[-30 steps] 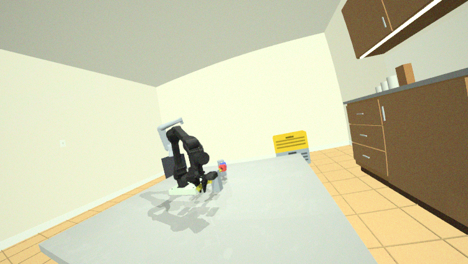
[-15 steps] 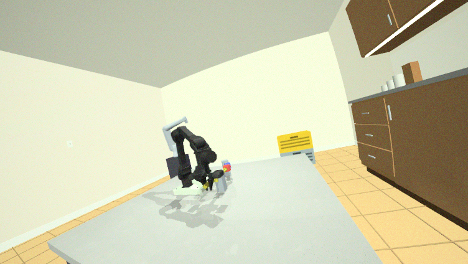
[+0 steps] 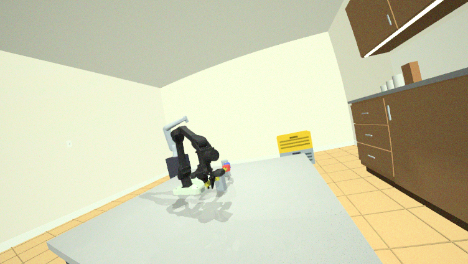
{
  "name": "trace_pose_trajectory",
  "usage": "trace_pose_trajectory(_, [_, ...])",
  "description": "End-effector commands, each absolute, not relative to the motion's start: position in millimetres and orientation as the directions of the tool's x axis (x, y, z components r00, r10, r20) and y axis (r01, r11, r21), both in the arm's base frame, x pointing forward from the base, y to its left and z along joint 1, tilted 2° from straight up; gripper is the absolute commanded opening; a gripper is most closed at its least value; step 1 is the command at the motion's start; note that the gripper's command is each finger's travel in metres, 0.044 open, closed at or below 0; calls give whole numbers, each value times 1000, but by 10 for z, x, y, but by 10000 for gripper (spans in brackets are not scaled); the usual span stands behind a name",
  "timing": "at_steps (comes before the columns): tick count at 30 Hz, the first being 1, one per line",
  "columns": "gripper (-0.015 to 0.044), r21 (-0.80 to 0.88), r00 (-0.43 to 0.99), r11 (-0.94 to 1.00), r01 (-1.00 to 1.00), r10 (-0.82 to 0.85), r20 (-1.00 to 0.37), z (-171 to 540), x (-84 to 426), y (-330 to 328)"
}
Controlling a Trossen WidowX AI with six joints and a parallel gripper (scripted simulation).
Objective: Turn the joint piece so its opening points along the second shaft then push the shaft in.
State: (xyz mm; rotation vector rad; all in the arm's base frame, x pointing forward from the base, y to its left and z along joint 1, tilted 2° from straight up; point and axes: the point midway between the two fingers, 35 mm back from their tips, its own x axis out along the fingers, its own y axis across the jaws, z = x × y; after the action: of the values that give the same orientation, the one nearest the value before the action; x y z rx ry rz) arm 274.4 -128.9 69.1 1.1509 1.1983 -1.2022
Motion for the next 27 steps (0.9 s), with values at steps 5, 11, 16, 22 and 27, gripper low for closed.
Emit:
trace_pose_trajectory(5, [0,4,6,36,999,-41,-999,684,2742,-1164])
trace_pose_trajectory(11, [0,-2,-1,35,999,-41,-999,685,2740,-1157])
trace_pose_trajectory(16, [0,-2,-1,35,999,-41,-999,685,2740,-1157])
trace_pose_trajectory(22, [53,-2,-1,35,999,-41,-999,685,2740,-1157])
trace_pose_trajectory(27, [67,-2,-1,35,999,-41,-999,685,2740,-1157])
